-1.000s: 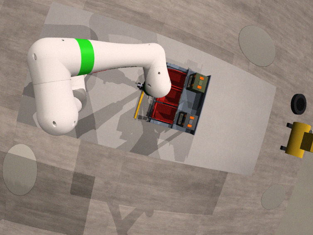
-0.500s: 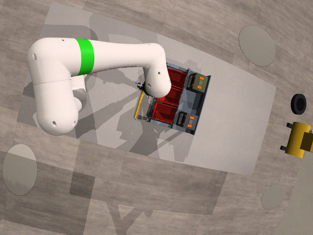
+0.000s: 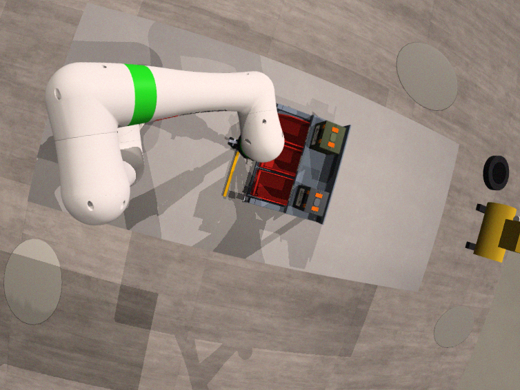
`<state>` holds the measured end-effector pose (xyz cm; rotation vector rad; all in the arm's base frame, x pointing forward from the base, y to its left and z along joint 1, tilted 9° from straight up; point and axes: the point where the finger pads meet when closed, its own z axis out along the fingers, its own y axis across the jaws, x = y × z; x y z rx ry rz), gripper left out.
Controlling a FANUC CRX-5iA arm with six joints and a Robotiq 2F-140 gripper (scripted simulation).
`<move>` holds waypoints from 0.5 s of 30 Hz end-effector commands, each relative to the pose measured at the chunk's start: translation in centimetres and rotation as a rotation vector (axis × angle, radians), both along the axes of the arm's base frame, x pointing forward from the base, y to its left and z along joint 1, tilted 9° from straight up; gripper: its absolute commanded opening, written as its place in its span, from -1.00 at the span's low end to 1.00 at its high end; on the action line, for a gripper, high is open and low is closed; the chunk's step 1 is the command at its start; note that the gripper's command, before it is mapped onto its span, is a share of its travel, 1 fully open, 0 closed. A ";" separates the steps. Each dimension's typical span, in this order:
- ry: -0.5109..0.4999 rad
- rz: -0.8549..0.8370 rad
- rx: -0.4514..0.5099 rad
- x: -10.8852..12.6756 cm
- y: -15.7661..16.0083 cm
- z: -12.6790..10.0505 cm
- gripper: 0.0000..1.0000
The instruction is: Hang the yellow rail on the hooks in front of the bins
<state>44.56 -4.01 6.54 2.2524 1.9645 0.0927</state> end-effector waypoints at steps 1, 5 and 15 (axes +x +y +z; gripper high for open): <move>0.000 0.000 0.000 0.0 0.0 0.0 -1.00; 0.000 0.000 0.000 0.0 0.0 0.0 -1.00; 0.001 0.015 -0.002 0.6 0.2 2.3 -1.00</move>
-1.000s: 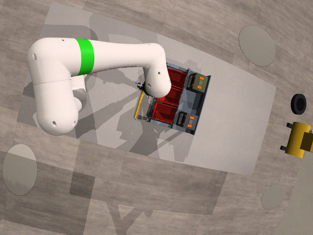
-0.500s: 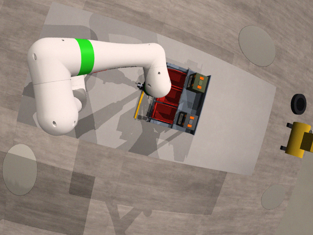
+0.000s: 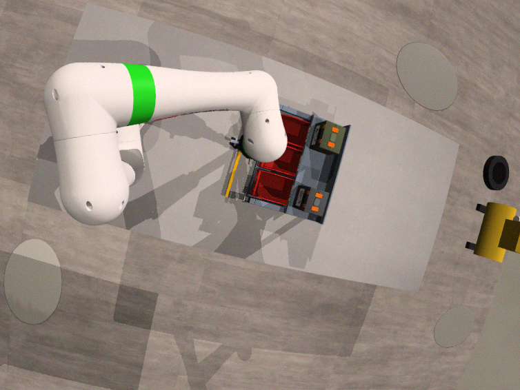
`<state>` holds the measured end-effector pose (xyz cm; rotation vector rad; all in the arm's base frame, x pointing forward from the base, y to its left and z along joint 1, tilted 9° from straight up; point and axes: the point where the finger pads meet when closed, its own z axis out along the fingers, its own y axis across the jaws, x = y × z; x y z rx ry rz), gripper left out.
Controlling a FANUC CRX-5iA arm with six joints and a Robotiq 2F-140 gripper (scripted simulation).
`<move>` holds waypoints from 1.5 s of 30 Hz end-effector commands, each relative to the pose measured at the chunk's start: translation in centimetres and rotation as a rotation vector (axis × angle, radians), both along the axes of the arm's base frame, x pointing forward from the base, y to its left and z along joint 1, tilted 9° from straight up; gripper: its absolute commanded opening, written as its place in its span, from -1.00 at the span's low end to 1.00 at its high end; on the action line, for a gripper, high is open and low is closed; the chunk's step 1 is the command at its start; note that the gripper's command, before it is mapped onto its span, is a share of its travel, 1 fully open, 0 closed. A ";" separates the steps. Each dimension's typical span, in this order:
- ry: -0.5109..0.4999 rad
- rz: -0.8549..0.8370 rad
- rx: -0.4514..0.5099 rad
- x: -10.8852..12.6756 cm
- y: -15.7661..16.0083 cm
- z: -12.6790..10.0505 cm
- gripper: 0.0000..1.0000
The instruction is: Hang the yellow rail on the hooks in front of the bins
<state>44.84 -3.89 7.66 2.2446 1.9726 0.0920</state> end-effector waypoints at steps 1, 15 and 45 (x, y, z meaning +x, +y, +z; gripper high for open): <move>0.001 0.012 -0.002 0.4 0.2 1.8 -1.00; 0.001 0.012 -0.002 0.9 0.4 3.5 -1.00; 0.001 0.012 -0.002 2.3 1.0 9.5 -1.00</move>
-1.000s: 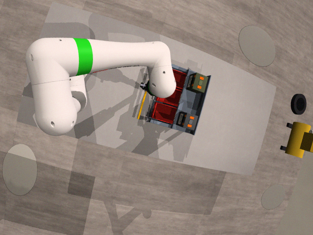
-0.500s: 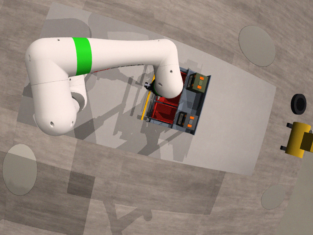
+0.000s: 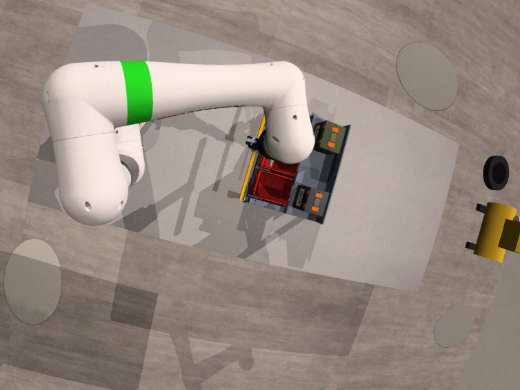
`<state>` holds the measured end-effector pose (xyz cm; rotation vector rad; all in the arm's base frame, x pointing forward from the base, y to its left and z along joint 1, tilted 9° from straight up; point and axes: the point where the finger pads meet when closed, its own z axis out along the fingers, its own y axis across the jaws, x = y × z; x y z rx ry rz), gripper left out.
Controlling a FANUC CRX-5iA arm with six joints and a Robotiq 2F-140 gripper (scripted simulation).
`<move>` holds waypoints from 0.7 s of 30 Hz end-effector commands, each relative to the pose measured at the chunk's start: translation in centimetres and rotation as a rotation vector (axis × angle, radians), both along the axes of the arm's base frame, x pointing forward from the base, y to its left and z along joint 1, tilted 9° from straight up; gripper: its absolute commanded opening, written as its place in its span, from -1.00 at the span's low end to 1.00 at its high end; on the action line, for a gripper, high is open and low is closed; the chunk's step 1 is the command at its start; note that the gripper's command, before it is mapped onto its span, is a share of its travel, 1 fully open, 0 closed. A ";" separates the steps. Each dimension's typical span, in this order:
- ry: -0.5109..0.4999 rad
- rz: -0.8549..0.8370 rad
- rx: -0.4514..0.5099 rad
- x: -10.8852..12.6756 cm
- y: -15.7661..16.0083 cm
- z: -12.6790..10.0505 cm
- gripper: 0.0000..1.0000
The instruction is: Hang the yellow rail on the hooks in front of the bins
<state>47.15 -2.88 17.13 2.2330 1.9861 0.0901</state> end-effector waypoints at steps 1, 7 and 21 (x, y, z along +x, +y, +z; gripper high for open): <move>0.000 0.000 0.000 0.0 0.0 0.0 -1.00; 0.000 0.000 0.000 -0.2 -0.1 -0.9 -1.00; 0.000 0.000 0.000 -0.3 -0.1 -1.1 -1.00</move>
